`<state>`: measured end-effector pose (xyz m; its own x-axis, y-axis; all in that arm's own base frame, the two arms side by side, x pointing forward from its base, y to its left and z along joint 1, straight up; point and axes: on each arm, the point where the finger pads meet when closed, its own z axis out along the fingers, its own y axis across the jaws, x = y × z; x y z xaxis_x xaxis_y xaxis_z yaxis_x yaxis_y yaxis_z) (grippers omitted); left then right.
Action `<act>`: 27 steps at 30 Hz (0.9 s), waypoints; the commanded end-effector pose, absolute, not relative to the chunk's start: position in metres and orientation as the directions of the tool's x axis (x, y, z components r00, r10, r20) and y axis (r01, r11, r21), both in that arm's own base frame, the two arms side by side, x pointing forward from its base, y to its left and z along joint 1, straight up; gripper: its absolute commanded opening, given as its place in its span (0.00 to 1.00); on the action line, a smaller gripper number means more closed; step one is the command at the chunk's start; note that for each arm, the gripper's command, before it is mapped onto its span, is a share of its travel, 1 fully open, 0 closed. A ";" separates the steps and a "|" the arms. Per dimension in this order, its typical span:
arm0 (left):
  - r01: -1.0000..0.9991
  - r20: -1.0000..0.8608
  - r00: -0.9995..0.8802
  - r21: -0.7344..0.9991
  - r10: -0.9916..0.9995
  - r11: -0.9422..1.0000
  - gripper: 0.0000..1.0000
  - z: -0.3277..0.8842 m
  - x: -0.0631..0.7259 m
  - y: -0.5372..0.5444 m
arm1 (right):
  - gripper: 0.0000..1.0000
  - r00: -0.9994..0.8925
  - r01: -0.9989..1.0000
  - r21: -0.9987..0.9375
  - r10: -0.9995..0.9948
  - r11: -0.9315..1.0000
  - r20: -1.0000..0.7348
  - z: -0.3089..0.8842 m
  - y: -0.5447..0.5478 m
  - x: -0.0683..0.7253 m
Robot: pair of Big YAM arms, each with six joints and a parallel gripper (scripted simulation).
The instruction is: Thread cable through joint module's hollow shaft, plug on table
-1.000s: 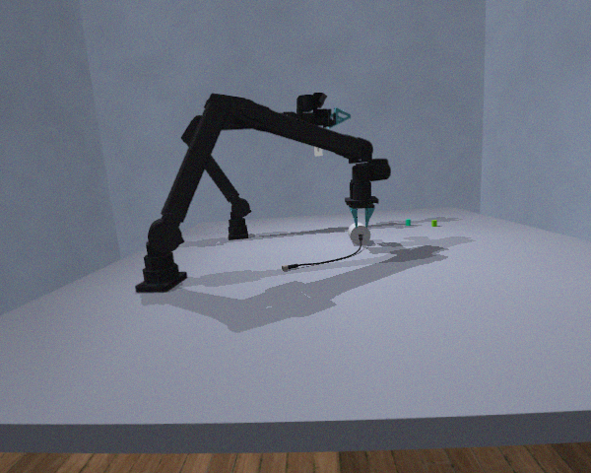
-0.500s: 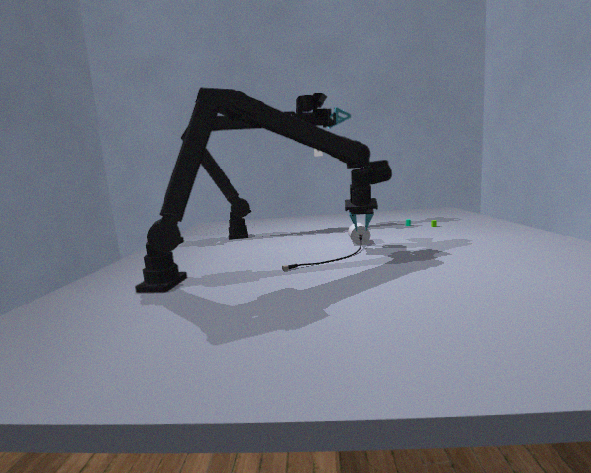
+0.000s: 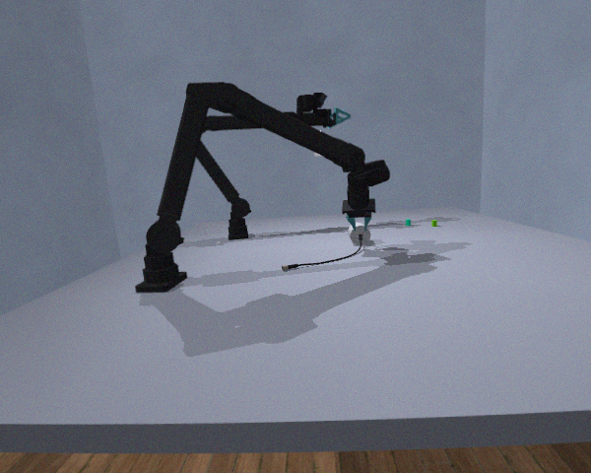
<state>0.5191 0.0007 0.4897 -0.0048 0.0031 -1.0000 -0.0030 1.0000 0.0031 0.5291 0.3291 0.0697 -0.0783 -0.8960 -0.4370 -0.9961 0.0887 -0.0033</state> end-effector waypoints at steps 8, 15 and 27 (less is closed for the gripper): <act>-0.004 -1.000 0.012 0.015 0.015 1.000 0.96 0.503 0.522 0.002 | 0.32 -0.066 -0.997 -0.016 -0.895 0.082 -0.441 0.061 0.331 0.532; -0.004 -1.000 0.012 0.015 0.015 1.000 0.96 0.503 0.522 0.002 | 0.32 -0.080 -0.996 -0.008 -0.896 0.093 -0.437 0.051 0.324 0.532; -0.004 -1.000 0.012 0.015 0.015 1.000 0.96 0.503 0.522 0.002 | 0.32 -0.066 -0.997 -0.010 -0.895 0.079 -0.440 0.038 0.333 0.529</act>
<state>0.5191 0.0007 0.4897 -0.0048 0.0031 -1.0000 -0.0030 1.0000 0.0031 0.5302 0.3225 0.0432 -0.0894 -0.8971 -0.4326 -0.9952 0.0980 0.0024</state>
